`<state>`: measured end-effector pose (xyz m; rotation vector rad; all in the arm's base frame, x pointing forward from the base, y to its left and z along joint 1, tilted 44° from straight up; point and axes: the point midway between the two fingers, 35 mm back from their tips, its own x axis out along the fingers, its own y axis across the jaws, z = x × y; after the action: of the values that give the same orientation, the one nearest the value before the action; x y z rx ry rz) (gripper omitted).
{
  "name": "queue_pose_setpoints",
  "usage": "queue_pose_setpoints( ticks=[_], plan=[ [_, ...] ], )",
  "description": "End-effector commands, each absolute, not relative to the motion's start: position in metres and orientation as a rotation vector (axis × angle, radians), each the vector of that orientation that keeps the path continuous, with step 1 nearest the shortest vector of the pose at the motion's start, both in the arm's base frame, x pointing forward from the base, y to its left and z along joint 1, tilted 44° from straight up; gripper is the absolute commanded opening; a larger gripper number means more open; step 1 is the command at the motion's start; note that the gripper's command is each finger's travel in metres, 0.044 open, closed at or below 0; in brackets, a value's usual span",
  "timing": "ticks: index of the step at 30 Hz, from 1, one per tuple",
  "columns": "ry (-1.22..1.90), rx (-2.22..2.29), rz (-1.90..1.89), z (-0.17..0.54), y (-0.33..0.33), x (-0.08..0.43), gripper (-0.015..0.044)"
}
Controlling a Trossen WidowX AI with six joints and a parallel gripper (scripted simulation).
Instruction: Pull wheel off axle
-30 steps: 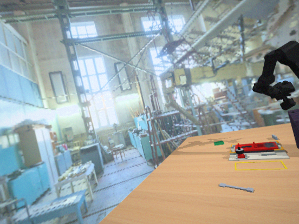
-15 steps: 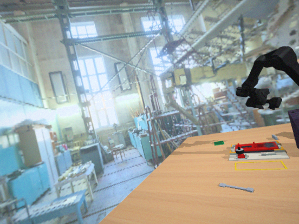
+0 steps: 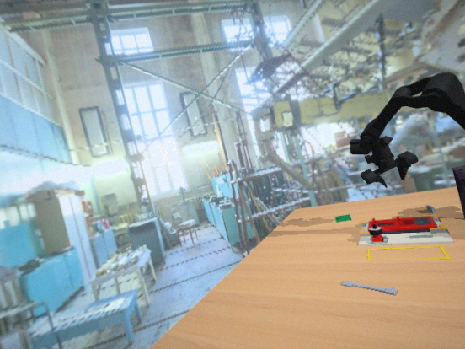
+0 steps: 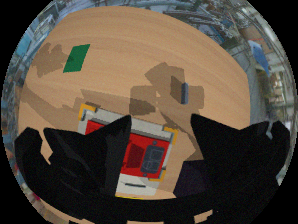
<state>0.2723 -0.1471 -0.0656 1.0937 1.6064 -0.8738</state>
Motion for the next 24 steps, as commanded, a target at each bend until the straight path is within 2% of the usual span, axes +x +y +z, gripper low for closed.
queue_pose_setpoints(
  ticks=[1, 13, 24],
  plan=[
    [1.669, 0.915, -0.292, -0.036, -0.091, 0.315, 0.0300],
    [1.505, 0.602, 0.559, 0.023, 0.006, 0.356, 0.0300],
    [1.492, 0.589, 0.590, 0.026, 0.010, 0.357, 0.0300]
  ],
)
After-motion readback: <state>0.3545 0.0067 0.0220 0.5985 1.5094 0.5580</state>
